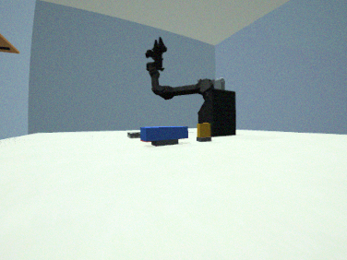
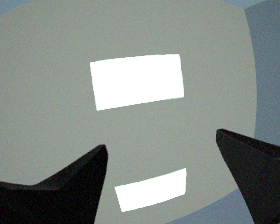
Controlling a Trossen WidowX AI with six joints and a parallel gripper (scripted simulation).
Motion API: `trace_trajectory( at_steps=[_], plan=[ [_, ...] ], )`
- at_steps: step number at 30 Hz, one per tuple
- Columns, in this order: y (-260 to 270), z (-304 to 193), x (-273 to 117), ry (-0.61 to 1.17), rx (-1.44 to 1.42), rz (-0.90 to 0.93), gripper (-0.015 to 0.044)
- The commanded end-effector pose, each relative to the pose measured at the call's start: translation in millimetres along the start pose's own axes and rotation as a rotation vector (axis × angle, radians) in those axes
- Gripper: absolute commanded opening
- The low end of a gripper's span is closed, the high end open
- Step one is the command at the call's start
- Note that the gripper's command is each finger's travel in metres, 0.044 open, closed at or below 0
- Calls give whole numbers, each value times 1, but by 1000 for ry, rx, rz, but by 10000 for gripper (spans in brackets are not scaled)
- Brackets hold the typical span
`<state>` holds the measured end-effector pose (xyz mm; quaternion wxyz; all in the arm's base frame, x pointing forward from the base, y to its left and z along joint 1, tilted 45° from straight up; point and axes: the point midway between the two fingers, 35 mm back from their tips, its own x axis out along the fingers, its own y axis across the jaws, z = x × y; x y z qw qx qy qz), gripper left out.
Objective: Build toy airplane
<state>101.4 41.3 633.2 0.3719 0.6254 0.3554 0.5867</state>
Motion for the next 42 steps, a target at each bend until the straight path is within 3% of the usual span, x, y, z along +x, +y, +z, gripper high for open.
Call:
trace_trajectory(
  at_steps=[1,7,14,20,31,42],
  plan=[
    [0,0,0,0,0,0,426],
    [-22,-32,21,-36,-149,-87,440],
    [-86,-72,68,-116,-430,-292,440],
    [-161,-76,109,-195,-666,-521,440],
    [-304,-11,138,-311,-969,-1006,440],
    [-415,86,98,-353,-1045,-1474,440]
  ],
)
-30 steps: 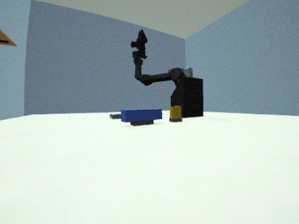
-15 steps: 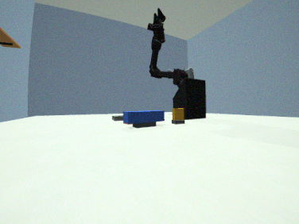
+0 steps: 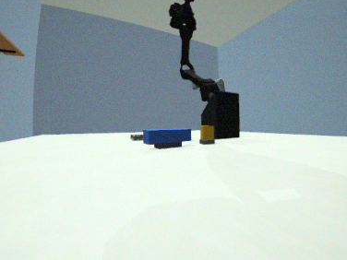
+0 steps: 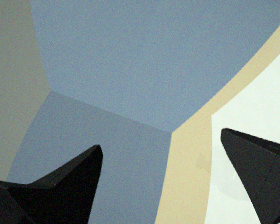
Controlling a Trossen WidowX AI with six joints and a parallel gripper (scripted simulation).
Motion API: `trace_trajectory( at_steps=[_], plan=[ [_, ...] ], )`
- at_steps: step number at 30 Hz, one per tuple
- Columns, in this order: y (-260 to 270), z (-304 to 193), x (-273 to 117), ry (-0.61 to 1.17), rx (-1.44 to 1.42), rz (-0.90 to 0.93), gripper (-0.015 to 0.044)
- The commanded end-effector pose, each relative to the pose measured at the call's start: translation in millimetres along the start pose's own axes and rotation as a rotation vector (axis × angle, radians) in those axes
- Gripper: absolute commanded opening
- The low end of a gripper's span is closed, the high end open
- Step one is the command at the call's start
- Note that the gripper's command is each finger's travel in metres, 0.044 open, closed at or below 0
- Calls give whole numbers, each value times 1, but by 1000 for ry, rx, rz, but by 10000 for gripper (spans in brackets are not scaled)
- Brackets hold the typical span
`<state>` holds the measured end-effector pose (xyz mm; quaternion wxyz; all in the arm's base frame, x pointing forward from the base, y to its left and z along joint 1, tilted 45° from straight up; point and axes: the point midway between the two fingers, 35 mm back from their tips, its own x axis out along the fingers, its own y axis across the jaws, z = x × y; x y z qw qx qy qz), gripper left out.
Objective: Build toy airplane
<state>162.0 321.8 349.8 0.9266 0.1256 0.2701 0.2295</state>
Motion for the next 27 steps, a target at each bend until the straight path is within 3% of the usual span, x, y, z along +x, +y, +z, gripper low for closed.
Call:
trace_trajectory(
  at_steps=[1,15,21,27],
  plan=[
    [-35,-21,46,63,-85,-152,440],
    [-189,-92,138,381,-326,-627,440],
    [-272,-131,146,594,-396,-835,440],
    [-352,-173,130,861,-439,-1011,440]
  ],
)
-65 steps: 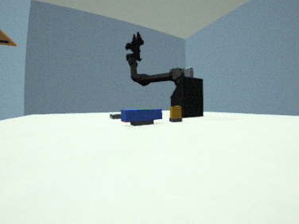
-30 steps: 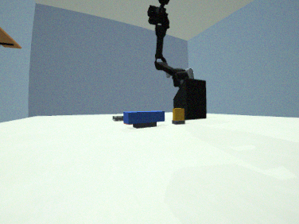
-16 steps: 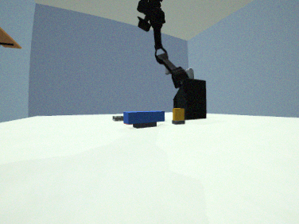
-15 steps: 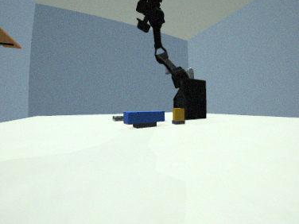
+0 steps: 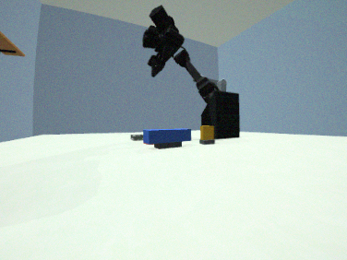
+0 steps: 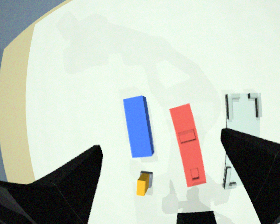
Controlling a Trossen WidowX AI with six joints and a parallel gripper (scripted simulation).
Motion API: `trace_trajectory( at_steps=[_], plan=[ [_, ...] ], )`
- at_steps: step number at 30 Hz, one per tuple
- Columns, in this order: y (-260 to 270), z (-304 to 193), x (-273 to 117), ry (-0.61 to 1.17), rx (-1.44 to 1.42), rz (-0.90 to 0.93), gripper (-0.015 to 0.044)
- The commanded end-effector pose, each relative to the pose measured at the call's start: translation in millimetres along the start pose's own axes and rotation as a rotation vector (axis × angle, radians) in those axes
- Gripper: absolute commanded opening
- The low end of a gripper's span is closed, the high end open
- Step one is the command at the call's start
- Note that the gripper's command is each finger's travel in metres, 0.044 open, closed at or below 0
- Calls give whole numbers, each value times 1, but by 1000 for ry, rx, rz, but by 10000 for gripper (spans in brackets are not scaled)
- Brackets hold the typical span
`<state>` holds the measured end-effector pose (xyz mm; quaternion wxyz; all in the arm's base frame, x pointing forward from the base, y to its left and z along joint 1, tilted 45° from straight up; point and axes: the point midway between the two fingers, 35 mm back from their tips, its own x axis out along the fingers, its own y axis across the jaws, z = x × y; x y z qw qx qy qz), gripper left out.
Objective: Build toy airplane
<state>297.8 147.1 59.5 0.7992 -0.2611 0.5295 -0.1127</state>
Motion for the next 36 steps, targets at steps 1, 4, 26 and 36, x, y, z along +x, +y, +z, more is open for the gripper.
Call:
trace_trajectory(
  at_steps=[1,4,26,36],
  plan=[
    [-25,-42,56,216,-100,-117,440],
    [-41,-72,83,357,-157,-167,440],
    [-57,-101,139,393,-171,-180,440],
    [-61,-106,153,393,-172,-181,440]
  ],
)
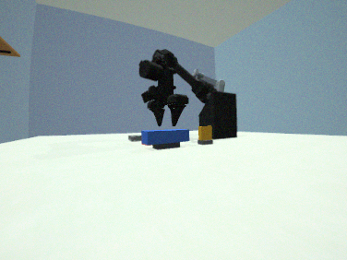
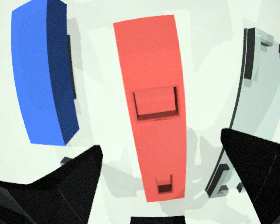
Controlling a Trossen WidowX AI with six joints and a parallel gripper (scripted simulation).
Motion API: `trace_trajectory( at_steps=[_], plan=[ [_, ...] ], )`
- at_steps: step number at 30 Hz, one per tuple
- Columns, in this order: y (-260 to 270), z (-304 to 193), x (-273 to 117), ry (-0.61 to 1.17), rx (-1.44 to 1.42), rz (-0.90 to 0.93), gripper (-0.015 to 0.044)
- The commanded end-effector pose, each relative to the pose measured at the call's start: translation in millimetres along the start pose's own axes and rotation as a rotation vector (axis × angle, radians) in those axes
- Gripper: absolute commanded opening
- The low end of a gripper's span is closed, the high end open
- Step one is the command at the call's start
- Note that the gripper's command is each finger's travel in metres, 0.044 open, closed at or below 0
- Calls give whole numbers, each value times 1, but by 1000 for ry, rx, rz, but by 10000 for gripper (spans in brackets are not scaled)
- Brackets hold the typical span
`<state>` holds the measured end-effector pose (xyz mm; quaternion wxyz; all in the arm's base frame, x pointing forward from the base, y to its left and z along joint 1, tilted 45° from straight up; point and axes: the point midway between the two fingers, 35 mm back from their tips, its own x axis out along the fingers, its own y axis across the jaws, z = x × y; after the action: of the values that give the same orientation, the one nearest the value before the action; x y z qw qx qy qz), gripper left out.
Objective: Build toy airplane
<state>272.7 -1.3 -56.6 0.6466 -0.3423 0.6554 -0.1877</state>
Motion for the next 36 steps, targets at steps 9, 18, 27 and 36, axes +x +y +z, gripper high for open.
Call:
trace_trajectory(
  at_steps=[9,18,27,36],
  plan=[
    [1,-2,20,6,-11,-6,440],
    [0,-2,35,6,-11,-7,440],
    [0,-3,49,6,-11,-9,440],
    [0,-3,51,7,-11,-9,282]
  ],
)
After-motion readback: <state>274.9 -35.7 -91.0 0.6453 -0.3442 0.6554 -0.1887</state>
